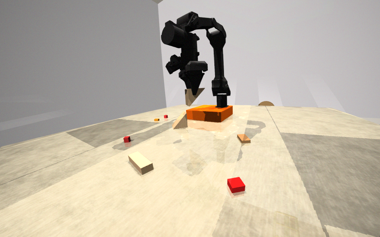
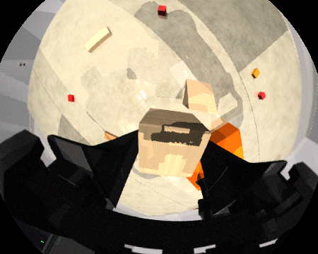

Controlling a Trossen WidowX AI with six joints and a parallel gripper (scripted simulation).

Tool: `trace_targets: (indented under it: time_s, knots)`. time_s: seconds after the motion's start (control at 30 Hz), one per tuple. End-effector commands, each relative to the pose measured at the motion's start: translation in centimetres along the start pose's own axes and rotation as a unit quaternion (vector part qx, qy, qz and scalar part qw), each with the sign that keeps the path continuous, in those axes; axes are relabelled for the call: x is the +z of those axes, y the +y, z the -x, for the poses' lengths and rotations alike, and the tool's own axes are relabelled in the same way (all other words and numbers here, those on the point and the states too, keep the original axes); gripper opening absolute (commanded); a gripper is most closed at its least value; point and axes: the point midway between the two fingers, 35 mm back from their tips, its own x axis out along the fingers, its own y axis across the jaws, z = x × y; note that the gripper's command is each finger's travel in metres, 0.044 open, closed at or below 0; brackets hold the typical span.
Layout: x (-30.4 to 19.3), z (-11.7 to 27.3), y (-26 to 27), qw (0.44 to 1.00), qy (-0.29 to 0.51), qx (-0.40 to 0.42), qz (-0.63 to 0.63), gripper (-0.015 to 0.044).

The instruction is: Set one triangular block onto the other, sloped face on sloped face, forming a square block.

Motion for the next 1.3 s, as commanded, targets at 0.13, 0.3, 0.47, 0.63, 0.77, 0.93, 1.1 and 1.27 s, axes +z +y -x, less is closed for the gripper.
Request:
trace_targets:
  time_s: [0.13,0.3,0.47,0.63,0.77,0.93,1.1,1.27]
  knots:
    - [3.4,1.0,-1.3,1.0,0.0,0.0,0.002,0.0]
    - [5.4,1.6,-2.4,1.0,-0.001,-0.001,0.003,0.0]
    - [7.3,2.1,-3.6,1.0,-0.002,-0.002,0.004,0.0]
    - [9.1,2.6,-5.1,1.0,-0.002,-0.003,0.005,0.0]
    - [10.5,3.0,-6.4,1.0,-0.003,-0.003,0.006,0.0]
    - [11.0,3.0,-6.9,1.0,-0.003,-0.003,0.006,0.0]
    - [10.6,1.6,-6.8,1.0,-0.002,-0.003,0.006,0.0]
    - [10.0,0.0,-6.7,1.0,-0.002,-0.003,0.006,0.0]
